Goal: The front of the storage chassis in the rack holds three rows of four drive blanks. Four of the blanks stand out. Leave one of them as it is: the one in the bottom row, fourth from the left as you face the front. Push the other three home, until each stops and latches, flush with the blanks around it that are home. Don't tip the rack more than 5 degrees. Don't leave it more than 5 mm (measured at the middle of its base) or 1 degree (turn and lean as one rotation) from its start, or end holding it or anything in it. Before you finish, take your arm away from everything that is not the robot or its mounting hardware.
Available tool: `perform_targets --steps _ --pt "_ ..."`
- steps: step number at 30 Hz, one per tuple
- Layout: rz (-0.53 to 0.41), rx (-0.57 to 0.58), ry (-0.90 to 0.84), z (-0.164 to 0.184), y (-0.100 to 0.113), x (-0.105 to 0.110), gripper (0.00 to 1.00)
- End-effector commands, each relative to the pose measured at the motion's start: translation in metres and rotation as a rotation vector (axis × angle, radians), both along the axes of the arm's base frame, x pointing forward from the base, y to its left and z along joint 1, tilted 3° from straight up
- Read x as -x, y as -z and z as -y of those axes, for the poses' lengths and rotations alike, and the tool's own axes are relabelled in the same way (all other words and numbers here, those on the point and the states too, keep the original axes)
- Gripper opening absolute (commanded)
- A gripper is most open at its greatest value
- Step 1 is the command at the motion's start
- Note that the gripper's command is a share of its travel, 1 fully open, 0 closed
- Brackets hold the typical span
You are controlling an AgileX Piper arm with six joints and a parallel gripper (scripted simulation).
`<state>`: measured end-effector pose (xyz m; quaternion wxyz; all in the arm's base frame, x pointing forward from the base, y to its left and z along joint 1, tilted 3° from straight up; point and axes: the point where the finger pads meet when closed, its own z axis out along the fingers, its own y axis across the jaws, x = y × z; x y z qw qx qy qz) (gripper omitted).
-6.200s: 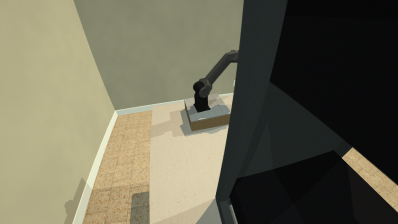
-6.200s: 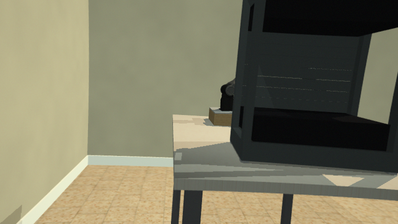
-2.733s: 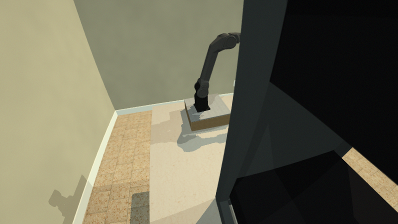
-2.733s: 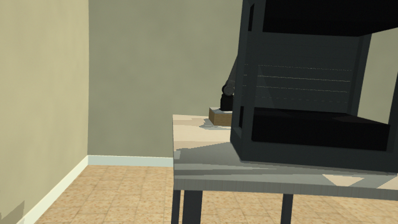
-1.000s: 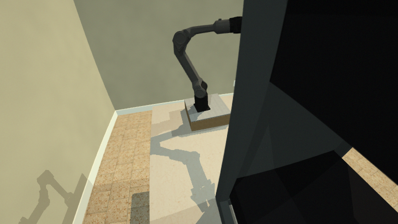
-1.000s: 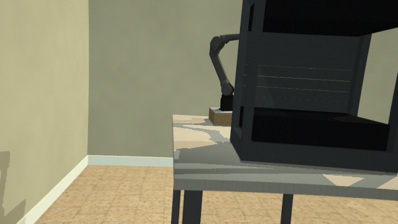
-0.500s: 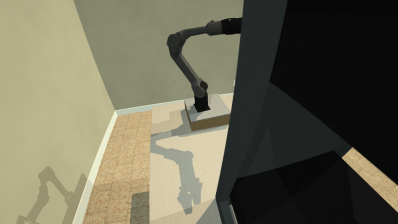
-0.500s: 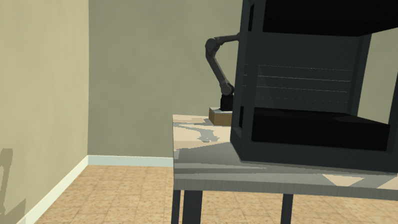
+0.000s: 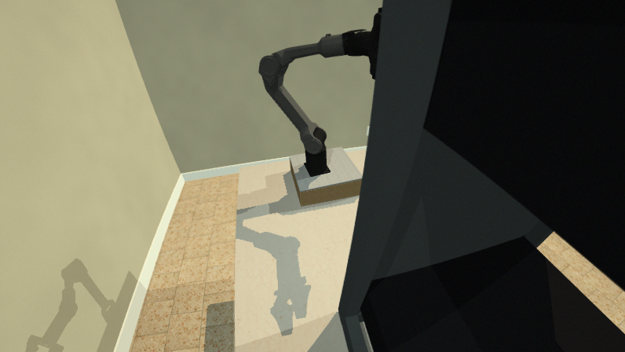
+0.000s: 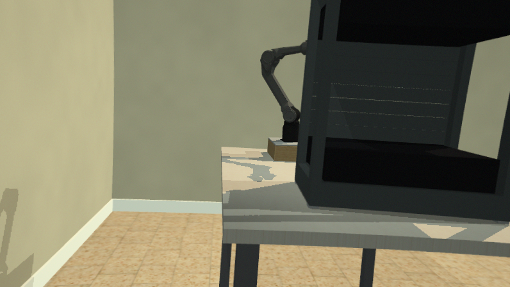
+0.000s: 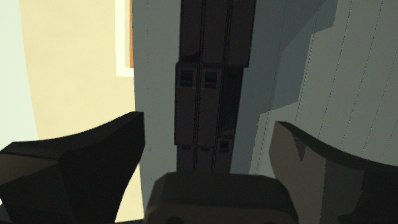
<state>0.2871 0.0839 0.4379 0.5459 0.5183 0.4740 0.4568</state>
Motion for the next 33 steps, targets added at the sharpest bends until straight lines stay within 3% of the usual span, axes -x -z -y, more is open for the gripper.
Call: perform_targets --steps 1,25,33 --pt "-0.001 0.000 0.002 0.001 0.000 0.000 1.00" --pt "-0.005 -0.002 0.007 0.003 0.002 0.001 1.00" --pt "-0.006 -0.002 0.015 0.009 0.014 0.009 1.00"
